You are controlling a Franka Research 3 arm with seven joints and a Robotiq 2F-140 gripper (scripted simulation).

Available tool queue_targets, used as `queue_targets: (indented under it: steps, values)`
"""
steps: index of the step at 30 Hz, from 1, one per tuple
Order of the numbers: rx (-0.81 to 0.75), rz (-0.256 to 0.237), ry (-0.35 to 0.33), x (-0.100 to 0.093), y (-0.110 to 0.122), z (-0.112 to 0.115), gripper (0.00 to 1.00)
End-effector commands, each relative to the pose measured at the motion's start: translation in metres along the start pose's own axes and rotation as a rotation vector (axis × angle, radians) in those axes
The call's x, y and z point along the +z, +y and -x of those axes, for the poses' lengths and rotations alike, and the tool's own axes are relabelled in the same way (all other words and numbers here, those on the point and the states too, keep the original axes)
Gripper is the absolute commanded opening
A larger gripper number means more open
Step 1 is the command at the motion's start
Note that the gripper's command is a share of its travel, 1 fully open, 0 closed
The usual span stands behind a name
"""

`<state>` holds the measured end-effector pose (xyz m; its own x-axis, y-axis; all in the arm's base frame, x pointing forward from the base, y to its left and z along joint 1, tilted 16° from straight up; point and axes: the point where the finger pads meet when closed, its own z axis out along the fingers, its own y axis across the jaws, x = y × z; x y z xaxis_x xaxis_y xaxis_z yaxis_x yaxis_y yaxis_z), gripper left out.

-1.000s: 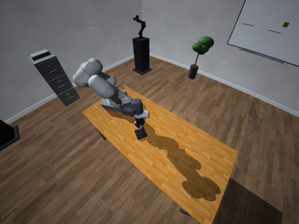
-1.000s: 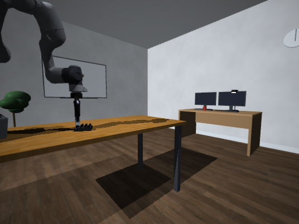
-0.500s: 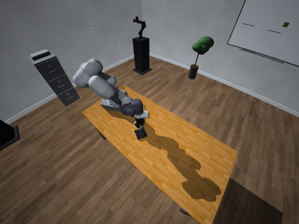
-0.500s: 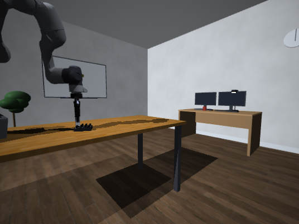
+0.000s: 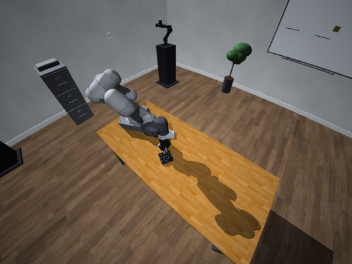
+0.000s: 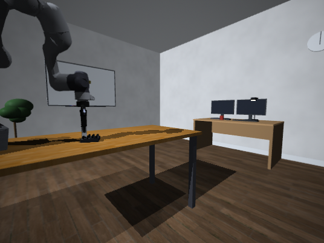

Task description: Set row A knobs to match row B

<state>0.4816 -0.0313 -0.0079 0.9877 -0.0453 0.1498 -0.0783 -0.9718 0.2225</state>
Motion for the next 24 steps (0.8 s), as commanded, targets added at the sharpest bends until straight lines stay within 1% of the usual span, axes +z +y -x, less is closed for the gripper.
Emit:
queue_targets:
  steps: [1,14,15,24]
  values:
    - [0.003,-0.001,0.001,0.0002,-0.0006,-0.0004,0.12]
    - [0.003,-0.001,0.001,0.0002,-0.0006,-0.0004,0.12]
    - [0.003,-0.001,0.001,0.0002,-0.0006,-0.0004,0.05]
    - [0.003,-0.001,0.001,0.0002,-0.0006,-0.0004,0.05]
